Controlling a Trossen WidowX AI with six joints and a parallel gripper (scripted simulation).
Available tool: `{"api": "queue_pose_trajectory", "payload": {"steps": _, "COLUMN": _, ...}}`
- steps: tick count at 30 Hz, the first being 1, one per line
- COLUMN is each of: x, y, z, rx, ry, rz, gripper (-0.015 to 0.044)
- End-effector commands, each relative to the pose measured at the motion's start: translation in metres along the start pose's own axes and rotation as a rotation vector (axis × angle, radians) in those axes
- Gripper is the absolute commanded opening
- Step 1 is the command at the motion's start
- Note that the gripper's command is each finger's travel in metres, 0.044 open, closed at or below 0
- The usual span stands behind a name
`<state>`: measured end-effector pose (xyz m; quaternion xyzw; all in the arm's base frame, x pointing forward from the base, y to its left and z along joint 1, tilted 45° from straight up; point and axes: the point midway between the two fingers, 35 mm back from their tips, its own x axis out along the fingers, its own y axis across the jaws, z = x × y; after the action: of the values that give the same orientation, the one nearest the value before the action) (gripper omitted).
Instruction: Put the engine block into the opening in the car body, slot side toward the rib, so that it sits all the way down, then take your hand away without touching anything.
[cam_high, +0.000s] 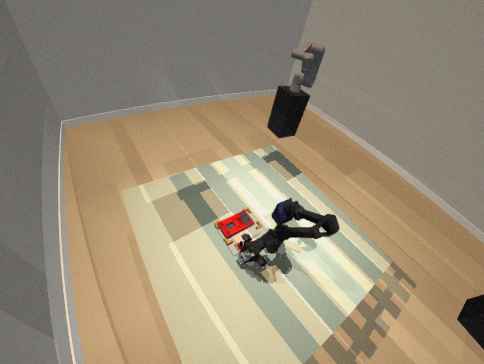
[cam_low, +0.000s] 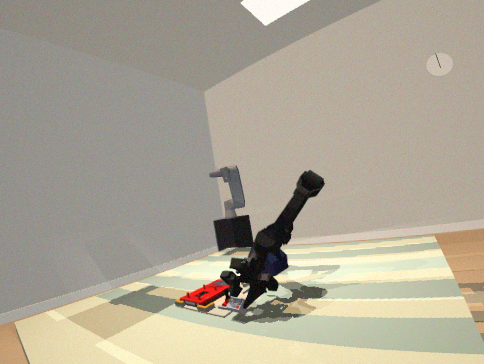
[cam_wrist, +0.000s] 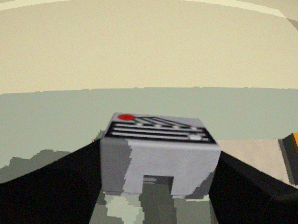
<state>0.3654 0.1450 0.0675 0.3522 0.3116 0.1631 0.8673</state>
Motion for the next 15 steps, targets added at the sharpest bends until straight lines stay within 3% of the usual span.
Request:
{"api": "queue_pose_trajectory", "payload": {"steps": 1, "x": 0.005, "y": -0.002, "z": -0.007, "rx": 0.006, "ry": -0.002, "rz": -0.007, "gripper": 0.0000}}
{"api": "queue_pose_trajectory", "payload": {"steps": 11, "x": 0.012, "y": -0.001, "z": -0.013, "rx": 0.006, "ry": -0.002, "rz": -0.007, "gripper": 0.0000}}
{"api": "queue_pose_trajectory", "payload": {"steps": 15, "x": 0.011, "y": -0.001, "z": -0.010, "rx": 0.003, "ry": -0.015, "rz": -0.003, "gripper": 0.0105}}
